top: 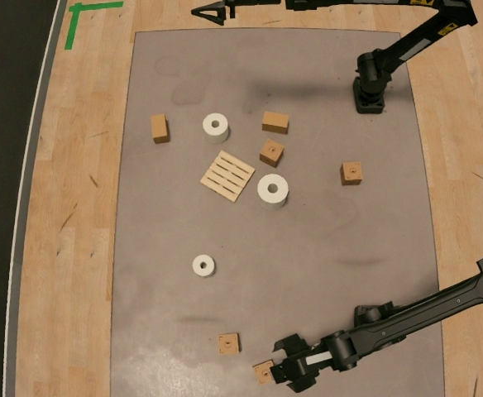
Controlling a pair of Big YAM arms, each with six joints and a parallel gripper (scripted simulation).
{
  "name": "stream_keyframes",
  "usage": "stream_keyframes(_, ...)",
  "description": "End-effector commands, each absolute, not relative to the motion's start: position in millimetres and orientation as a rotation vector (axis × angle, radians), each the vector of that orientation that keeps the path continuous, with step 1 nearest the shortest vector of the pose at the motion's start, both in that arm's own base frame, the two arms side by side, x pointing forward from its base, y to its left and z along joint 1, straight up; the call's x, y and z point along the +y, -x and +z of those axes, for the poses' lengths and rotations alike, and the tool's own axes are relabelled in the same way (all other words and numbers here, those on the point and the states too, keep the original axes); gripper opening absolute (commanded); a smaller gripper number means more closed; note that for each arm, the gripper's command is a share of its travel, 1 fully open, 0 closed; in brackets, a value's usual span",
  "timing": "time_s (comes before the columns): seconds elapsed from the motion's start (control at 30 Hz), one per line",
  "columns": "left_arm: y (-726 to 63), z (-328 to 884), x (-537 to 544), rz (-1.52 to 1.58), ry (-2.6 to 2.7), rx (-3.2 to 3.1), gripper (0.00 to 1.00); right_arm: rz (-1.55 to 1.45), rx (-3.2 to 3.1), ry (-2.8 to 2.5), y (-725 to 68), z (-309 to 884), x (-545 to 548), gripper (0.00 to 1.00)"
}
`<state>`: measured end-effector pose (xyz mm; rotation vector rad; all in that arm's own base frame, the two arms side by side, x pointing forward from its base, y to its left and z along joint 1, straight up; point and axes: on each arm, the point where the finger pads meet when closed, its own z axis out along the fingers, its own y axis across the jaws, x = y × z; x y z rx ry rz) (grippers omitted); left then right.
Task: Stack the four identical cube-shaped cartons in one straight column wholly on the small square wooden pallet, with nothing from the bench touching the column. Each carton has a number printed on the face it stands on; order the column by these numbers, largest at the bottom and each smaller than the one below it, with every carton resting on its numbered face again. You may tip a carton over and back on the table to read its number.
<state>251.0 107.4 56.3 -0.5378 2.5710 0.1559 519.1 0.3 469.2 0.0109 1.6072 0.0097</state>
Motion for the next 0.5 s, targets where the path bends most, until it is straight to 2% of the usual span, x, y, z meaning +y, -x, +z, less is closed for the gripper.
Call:
stream_keyframes(0.0, -259, 62, 107, 0.148, 0.537, 2.583, 1.0, 0.0, 1.56, 0.0, -518, 498, 0, 1.0)
stream_keyframes(0.07, -258, 60, 106, 0.147, 0.538, 2.585, 1.0, 0.0, 1.56, 0.0, -518, 498, 0, 1.0)
stream_keyframes(0.13, -272, 75, 109, 0.144, 0.533, 2.543, 0.79, 0.0, 1.56, 0.0, -518, 498, 0, 1.0)
stream_keyframes(0.3, -320, 99, 85, -0.001, 0.441, 2.426, 0.79, 0.0, 1.56, 0.0, -518, 498, 0, 1.0)
stream_keyframes(0.47, -379, 136, 19, -0.298, 0.229, 2.299, 0.79, 0.0, 1.56, 0.0, -518, 498, 0, 1.0)
